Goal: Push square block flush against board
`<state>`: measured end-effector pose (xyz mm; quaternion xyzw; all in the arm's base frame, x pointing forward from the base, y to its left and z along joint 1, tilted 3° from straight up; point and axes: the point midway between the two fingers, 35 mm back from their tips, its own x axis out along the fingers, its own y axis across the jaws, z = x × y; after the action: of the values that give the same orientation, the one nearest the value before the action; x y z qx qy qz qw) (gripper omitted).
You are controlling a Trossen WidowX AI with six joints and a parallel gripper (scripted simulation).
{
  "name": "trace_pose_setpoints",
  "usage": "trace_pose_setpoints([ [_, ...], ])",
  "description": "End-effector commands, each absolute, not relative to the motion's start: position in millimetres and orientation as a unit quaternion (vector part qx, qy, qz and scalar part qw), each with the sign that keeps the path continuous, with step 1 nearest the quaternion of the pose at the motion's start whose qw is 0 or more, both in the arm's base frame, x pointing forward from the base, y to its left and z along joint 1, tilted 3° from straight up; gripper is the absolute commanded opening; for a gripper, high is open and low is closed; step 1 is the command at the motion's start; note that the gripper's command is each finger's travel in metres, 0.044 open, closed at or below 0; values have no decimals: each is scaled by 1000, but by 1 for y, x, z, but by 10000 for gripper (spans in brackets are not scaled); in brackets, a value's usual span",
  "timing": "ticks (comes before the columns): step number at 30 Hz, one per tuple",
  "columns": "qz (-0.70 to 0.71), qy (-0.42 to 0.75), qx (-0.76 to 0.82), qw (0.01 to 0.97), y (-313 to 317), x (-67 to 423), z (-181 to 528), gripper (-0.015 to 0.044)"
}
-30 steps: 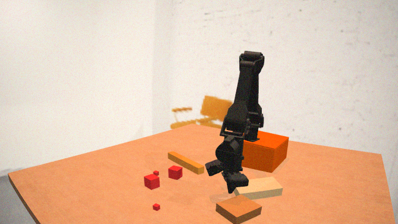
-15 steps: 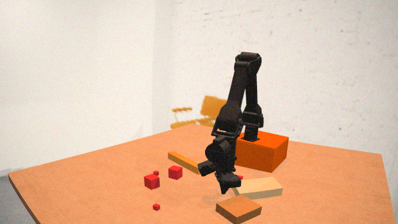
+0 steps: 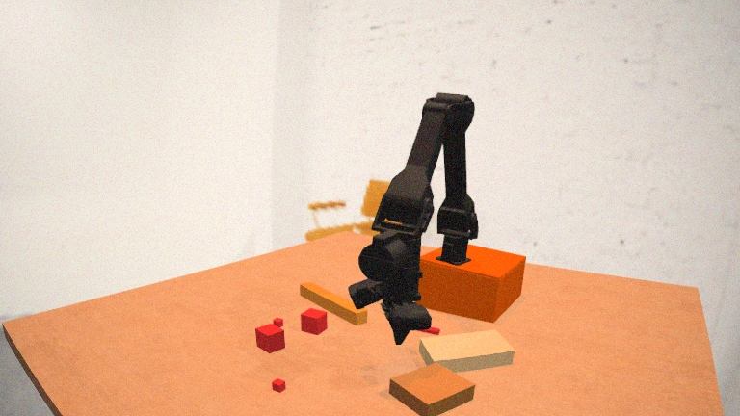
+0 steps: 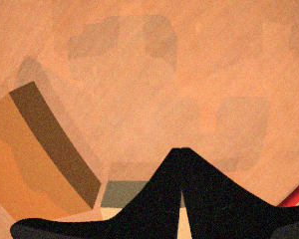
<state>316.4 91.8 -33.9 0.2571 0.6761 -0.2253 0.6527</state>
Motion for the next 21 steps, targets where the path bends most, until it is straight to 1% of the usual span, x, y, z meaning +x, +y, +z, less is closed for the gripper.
trace_pose_setpoints([
  [1,-219,672,259,658,92,320,-18,0],
  [6,-202,678,242,664,96,317,-17,0],
  [21,-19,708,62,704,133,288,-14,0],
])
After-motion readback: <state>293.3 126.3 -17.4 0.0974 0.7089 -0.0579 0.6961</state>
